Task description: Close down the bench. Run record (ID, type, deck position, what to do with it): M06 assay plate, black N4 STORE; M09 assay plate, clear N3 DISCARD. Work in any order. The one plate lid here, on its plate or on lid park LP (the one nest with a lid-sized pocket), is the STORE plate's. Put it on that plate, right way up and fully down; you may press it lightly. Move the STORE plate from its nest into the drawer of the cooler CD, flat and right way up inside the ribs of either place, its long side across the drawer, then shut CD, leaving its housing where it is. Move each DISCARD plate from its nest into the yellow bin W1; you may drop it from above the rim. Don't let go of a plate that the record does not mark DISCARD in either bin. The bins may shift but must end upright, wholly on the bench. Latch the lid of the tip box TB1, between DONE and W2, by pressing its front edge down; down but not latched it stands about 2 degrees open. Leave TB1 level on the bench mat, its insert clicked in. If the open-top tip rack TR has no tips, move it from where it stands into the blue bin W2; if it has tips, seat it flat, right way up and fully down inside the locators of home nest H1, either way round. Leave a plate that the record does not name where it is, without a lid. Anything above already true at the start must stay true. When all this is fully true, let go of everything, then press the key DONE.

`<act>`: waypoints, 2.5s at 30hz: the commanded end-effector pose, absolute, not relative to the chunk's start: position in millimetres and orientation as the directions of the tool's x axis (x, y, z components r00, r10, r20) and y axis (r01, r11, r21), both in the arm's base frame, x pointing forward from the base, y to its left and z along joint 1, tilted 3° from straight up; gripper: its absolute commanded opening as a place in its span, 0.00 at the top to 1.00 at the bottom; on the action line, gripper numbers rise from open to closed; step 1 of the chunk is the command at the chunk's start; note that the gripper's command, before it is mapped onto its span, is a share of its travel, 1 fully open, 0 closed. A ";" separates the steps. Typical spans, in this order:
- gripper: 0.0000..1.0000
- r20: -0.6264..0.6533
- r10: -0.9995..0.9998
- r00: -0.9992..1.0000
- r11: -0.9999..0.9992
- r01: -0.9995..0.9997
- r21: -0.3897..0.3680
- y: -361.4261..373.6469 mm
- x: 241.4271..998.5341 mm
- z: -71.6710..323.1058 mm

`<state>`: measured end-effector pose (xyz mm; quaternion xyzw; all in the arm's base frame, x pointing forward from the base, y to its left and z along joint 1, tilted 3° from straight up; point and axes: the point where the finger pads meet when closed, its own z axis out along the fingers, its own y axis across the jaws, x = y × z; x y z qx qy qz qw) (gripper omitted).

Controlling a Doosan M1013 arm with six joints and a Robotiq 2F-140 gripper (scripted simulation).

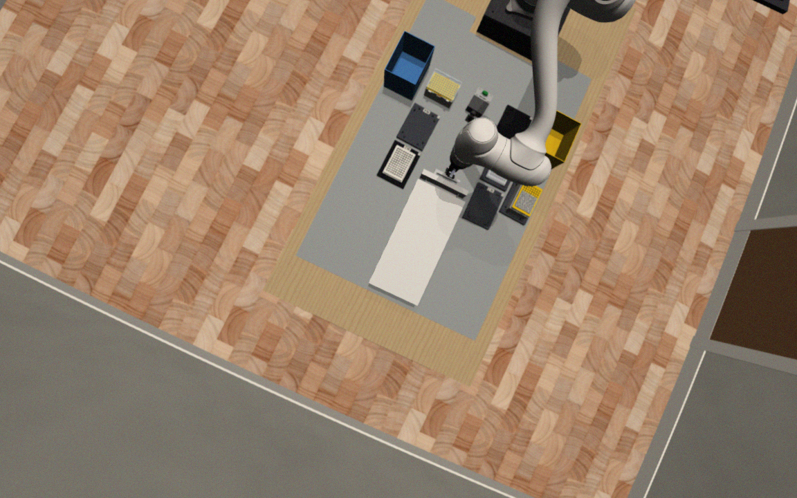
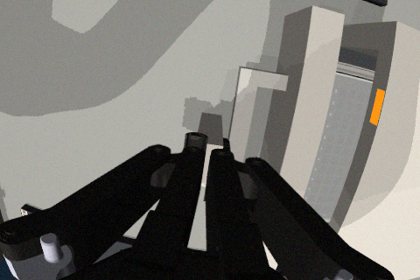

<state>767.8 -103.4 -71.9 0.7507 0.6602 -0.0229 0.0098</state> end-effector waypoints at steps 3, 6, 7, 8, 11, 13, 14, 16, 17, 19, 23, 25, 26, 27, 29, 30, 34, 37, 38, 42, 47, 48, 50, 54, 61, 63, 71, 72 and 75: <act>1.00 -0.047 0.991 0.127 -0.128 0.992 -0.015 -104.4 775.7 -71.9; 1.00 -0.047 0.991 0.127 -0.128 0.992 -0.015 -104.9 779.5 -71.9; 1.00 -0.047 0.991 0.127 -0.128 0.992 -0.015 -104.9 779.5 -71.9; 1.00 -0.047 0.991 0.127 -0.128 0.992 -0.015 -104.9 779.5 -71.9; 1.00 -0.047 0.991 0.127 -0.128 0.992 -0.015 -105.2 782.2 -72.0; 1.00 -0.047 0.991 0.127 -0.128 0.992 -0.015 -105.4 783.5 -72.0; 1.00 -0.047 0.991 0.127 -0.128 0.992 -0.015 -105.6 784.8 -72.0; 1.00 -0.047 0.991 0.127 -0.128 0.992 -0.015 -105.9 787.5 -72.1; 1.00 -0.047 0.991 0.127 -0.128 0.992 -0.015 -106.1 788.8 -72.1; 1.00 -0.047 0.991 0.127 -0.128 0.992 -0.015 -106.4 791.4 -72.1; 1.00 -0.047 0.991 0.127 -0.128 0.992 -0.015 -107.1 796.7 -72.2; 1.00 -0.047 0.991 0.127 -0.128 0.992 -0.015 -107.4 799.4 -72.2; 1.00 -0.047 0.991 0.127 -0.128 0.992 -0.015 -107.6 800.7 -72.3; 1.00 -0.047 0.991 0.127 -0.128 0.992 -0.015 -107.6 800.7 -72.3; 1.00 -0.047 0.991 0.127 -0.128 0.992 -0.015 -107.6 800.7 -72.3; 1.00 -0.047 0.991 0.127 -0.128 0.992 -0.015 -107.6 800.7 -72.3; 1.00 -0.047 0.991 0.127 -0.128 0.992 -0.015 -107.6 800.7 -72.3; 1.00 -0.047 0.991 0.127 -0.128 0.992 -0.015 -107.6 800.7 -72.3; 1.00 -0.047 0.991 0.127 -0.128 0.992 -0.015 -107.6 800.7 -72.3; 1.00 -0.047 0.991 0.127 -0.128 0.992 -0.015 -107.6 800.7 -72.3; 1.00 -0.047 0.991 0.127 -0.128 0.992 -0.015 -107.6 800.7 -72.3; 1.00 -0.047 0.991 0.127 -0.128 0.992 -0.015 -107.6 800.7 -72.3; 1.00 -0.047 0.991 0.127 -0.128 0.992 -0.015 -107.6 800.7 -72.3; 1.00 -0.047 0.991 0.127 -0.128 0.992 -0.015 -107.6 800.7 -72.3; 1.00 -0.047 0.991 0.127 -0.128 0.992 -0.015 -107.6 800.7 -72.3; 1.00 -0.047 0.991 0.127 -0.128 0.992 -0.015 -107.6 800.7 -72.3; 1.00 -0.047 0.991 0.127 -0.128 0.992 -0.015 -107.6 800.7 -72.3; 1.00 -0.047 0.991 0.127 -0.128 0.992 -0.015 -107.6 800.7 -72.3; 1.00 -0.047 0.991 0.127 -0.128 0.992 -0.015 -107.3 798.0 -72.2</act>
